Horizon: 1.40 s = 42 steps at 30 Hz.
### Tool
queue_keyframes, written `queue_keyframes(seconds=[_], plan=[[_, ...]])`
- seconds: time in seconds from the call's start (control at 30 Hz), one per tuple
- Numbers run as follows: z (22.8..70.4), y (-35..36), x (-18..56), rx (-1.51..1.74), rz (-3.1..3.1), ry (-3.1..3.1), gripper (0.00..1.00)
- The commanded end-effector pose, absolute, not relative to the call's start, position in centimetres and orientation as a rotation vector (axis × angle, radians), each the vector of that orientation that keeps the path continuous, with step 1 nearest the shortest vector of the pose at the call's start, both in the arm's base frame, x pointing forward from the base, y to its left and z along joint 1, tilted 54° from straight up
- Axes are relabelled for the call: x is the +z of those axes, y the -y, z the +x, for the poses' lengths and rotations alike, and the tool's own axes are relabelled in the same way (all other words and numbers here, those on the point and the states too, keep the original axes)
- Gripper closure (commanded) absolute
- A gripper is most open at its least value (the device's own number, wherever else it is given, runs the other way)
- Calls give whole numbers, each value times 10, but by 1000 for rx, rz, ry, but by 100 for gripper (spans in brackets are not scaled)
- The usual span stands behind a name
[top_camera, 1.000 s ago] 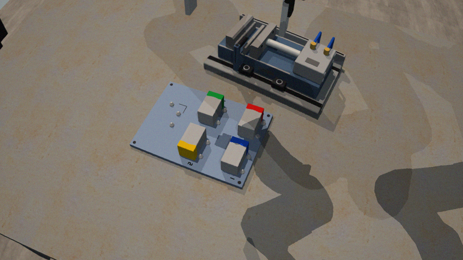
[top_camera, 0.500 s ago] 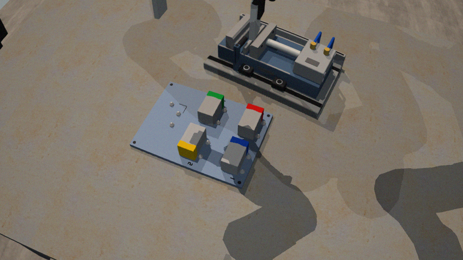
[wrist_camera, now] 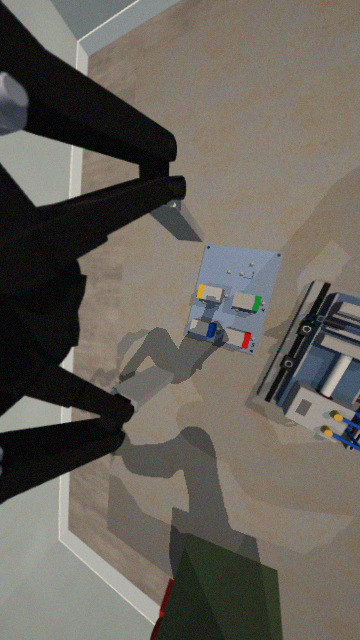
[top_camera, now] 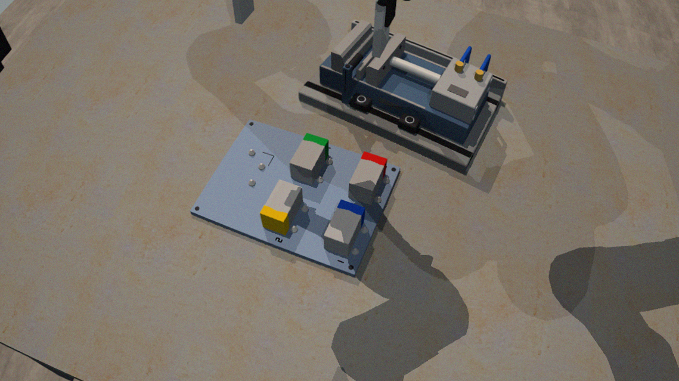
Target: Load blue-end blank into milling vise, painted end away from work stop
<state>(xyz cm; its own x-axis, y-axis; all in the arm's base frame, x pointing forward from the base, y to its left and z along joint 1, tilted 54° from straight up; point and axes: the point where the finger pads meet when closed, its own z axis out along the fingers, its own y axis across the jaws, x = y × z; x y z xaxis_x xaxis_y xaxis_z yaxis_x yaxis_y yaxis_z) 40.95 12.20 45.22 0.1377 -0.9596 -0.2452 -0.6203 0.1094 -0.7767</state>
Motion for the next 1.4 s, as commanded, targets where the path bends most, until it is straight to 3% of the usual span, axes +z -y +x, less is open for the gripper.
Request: queue_keyframes(seconds=[0.0, 1.37], plan=[[409, -123, 451, -516, -1593, -1577, 0], [408, -119, 443, -516, -1593, -1577, 0]])
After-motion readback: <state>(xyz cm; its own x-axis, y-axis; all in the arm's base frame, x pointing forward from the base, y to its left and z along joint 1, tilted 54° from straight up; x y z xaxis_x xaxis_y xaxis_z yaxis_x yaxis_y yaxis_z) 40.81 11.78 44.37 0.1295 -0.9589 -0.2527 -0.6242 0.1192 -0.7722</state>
